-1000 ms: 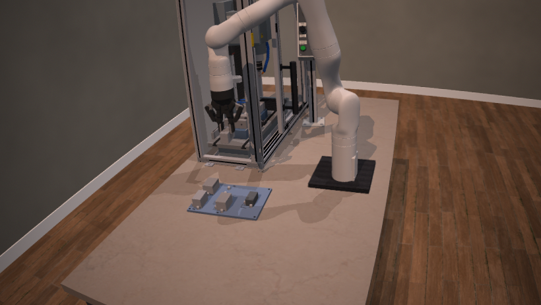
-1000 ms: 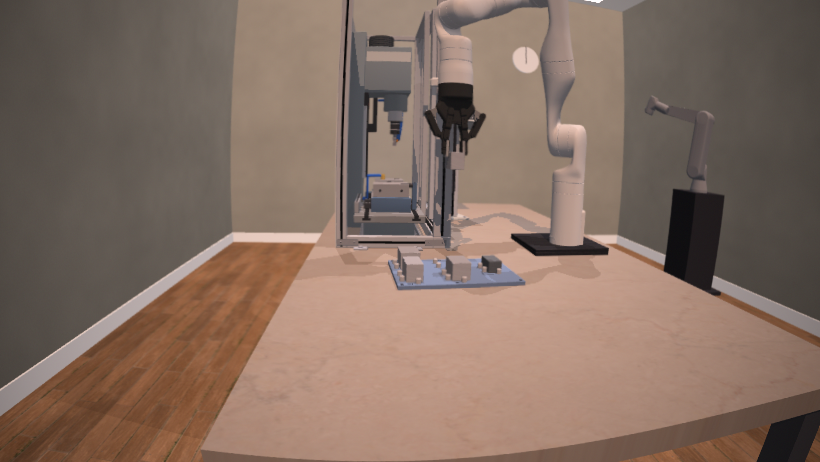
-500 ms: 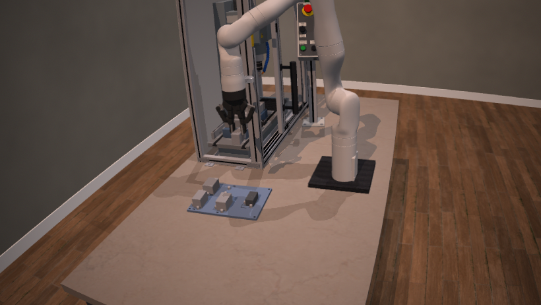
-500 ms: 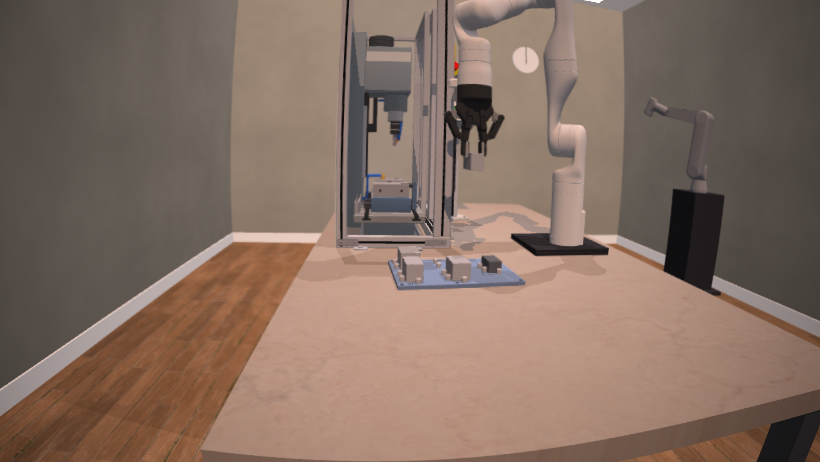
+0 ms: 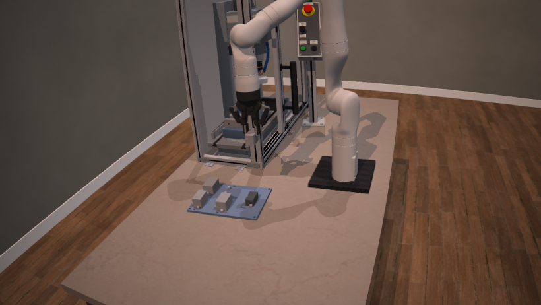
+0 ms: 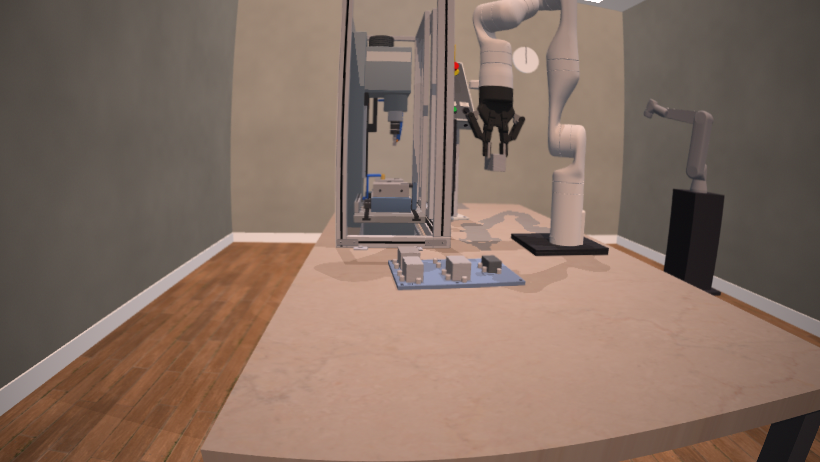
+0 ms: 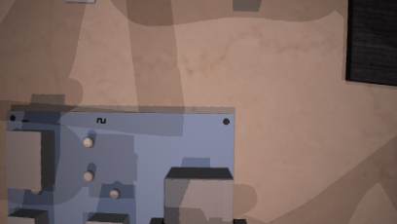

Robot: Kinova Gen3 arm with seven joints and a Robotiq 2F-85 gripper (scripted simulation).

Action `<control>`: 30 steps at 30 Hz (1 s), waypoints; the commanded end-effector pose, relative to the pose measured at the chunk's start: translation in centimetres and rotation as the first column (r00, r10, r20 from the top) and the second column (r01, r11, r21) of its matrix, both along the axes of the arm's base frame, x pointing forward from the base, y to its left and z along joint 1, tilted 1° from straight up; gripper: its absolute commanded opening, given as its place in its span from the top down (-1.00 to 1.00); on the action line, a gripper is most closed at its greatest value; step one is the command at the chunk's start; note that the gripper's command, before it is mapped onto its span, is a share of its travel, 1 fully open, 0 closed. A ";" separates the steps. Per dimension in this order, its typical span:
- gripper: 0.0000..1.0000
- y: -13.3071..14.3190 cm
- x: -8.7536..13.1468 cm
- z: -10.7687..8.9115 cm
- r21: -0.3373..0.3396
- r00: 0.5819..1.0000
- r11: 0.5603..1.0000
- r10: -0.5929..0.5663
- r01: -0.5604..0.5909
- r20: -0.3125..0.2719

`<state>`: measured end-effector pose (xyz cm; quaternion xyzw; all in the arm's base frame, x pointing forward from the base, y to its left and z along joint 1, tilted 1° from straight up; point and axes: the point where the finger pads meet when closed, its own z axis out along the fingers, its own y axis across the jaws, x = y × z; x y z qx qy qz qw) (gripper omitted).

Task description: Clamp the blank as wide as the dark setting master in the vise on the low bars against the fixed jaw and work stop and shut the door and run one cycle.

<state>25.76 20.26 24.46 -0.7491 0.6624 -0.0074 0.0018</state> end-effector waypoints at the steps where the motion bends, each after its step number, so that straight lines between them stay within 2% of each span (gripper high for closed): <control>1: 0.80 0.0 -1.0 0.0 0.001 1.000 1.000 0.000 0.000 0.001; 5: 0.80 -0.2 -5.0 0.0 0.001 1.000 1.000 0.000 0.000 0.001; 17: 0.80 -0.2 -5.0 0.0 0.001 1.000 1.000 0.000 0.000 0.001; 22: 0.80 -0.3 -7.1 -0.1 0.001 1.000 1.000 0.000 0.000 0.001; 30: 0.80 -0.3 -7.1 -0.1 0.001 1.000 1.000 0.000 0.000 0.001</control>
